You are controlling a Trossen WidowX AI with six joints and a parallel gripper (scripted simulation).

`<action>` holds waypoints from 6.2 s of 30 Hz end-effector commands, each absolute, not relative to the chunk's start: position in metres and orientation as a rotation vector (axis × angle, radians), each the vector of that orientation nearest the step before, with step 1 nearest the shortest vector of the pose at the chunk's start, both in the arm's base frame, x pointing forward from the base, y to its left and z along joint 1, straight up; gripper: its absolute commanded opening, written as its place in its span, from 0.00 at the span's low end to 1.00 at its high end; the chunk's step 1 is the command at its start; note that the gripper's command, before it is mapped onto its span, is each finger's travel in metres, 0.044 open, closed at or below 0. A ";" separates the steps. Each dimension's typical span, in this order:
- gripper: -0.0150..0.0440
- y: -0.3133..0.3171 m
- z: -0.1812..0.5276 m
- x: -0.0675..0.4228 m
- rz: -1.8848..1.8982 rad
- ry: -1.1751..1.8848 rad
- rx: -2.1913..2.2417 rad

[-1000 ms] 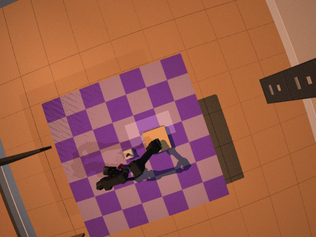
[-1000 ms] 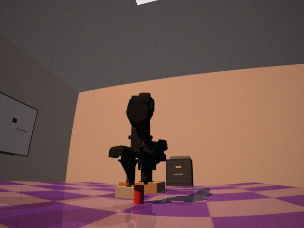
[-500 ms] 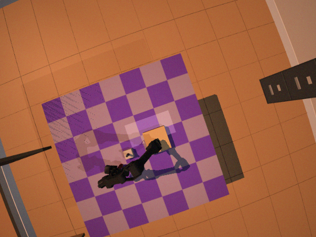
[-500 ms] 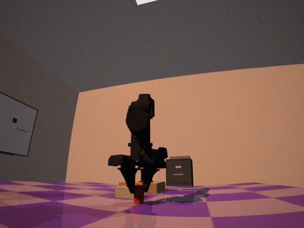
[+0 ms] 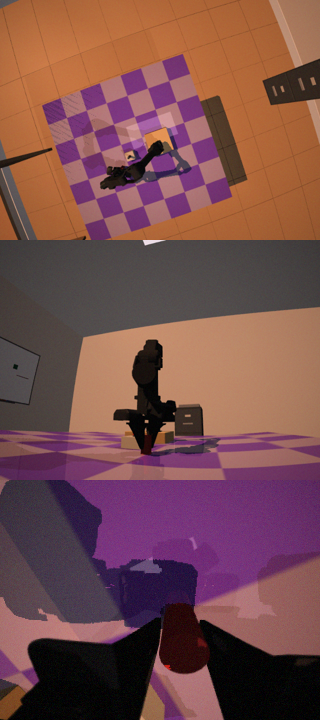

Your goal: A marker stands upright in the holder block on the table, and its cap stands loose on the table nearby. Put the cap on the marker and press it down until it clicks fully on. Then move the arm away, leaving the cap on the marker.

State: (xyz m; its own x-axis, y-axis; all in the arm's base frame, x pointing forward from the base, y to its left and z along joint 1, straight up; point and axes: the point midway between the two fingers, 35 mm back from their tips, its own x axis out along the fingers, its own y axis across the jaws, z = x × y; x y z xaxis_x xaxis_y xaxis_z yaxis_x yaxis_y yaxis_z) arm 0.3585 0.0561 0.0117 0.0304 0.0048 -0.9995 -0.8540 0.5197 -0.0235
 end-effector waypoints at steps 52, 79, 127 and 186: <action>0.25 0.023 0.100 0.315 0.780 1.396 -0.805; 0.25 -0.011 0.125 0.249 0.780 1.402 -0.805; 0.25 -0.011 0.065 0.250 0.780 1.402 -0.805; 0.25 -0.012 0.132 0.248 -0.075 1.545 0.069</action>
